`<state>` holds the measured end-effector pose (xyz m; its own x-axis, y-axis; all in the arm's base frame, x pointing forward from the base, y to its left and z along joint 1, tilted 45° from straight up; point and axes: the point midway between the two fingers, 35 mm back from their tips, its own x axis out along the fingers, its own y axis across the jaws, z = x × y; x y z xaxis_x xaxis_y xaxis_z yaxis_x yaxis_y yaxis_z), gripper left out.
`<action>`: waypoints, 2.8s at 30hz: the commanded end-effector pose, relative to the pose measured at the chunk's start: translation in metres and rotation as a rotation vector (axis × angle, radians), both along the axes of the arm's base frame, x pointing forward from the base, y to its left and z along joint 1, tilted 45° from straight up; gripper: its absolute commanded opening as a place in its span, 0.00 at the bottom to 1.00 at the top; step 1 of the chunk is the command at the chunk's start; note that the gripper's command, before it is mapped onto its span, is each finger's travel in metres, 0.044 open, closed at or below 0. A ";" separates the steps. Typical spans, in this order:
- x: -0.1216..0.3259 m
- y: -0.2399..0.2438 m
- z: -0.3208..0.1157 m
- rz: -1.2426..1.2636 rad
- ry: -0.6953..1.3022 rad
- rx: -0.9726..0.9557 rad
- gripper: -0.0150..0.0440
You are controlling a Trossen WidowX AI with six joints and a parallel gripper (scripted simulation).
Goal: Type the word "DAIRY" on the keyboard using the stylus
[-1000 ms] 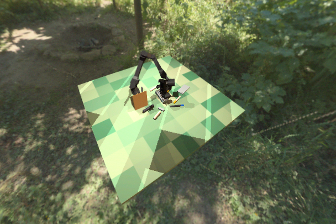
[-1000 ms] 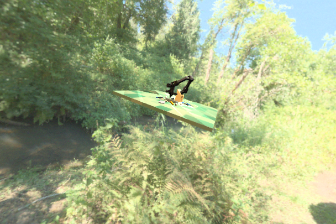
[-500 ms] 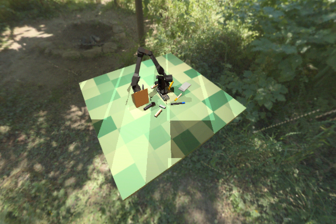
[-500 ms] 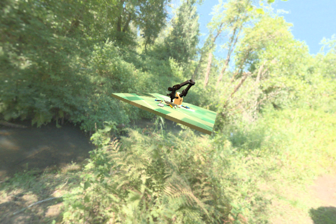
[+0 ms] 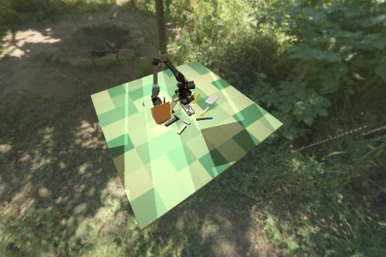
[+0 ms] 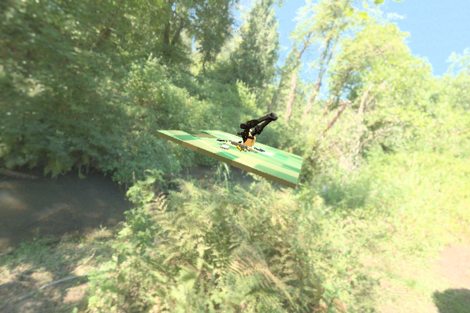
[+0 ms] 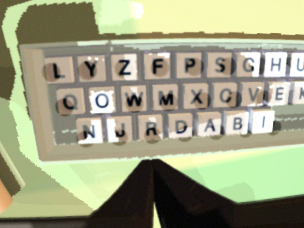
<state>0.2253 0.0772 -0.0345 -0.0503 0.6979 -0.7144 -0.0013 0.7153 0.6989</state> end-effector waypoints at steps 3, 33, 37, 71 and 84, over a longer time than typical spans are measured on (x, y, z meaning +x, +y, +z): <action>0.005 -0.026 0.027 -0.004 -0.005 -0.002 0.25; 0.006 -0.039 0.041 -0.010 -0.010 0.002 0.30; 0.003 -0.029 0.046 -0.058 0.077 -0.021 0.48; -0.154 0.097 0.129 -1.401 1.113 -0.618 0.51; -0.180 0.097 0.138 -1.654 1.203 -0.641 0.51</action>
<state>0.0714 0.1771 0.0936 -0.3193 0.3291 -0.8887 0.9212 -0.1123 -0.3726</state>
